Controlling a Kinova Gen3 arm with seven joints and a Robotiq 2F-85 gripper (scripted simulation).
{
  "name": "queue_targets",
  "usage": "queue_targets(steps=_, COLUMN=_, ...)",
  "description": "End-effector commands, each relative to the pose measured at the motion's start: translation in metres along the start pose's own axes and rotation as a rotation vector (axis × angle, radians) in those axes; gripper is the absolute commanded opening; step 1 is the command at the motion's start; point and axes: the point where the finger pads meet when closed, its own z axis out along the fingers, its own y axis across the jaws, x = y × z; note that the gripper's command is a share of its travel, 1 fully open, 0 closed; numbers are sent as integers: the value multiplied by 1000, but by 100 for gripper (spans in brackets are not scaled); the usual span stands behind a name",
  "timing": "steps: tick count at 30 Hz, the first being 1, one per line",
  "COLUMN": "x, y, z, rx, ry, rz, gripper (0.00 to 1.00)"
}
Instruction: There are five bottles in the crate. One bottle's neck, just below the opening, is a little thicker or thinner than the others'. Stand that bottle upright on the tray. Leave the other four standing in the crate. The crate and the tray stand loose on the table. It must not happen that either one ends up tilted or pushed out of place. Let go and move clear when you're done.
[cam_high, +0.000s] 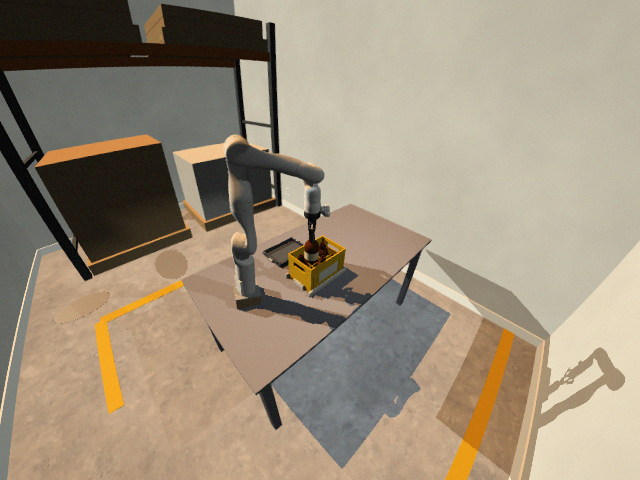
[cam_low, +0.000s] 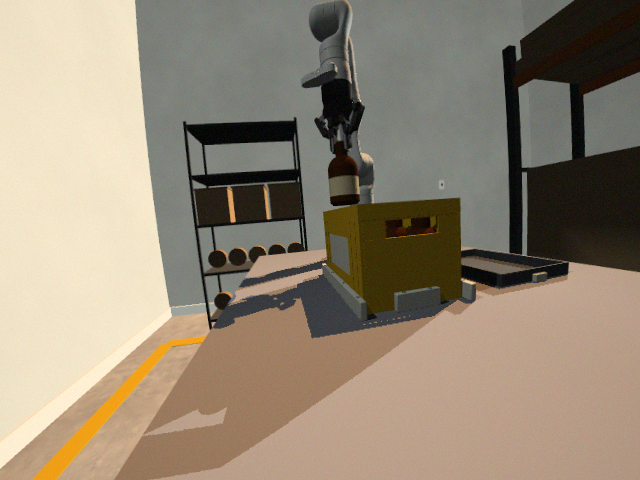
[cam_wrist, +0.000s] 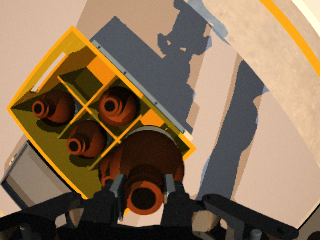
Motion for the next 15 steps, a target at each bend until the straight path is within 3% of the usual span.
queue_targets(steps=1, x=0, y=0, z=0, rx=1, ry=1, rz=0, gripper=0)
queue_targets(steps=15, x=-1, y=-3, z=0, rx=1, ry=1, rz=0, gripper=0)
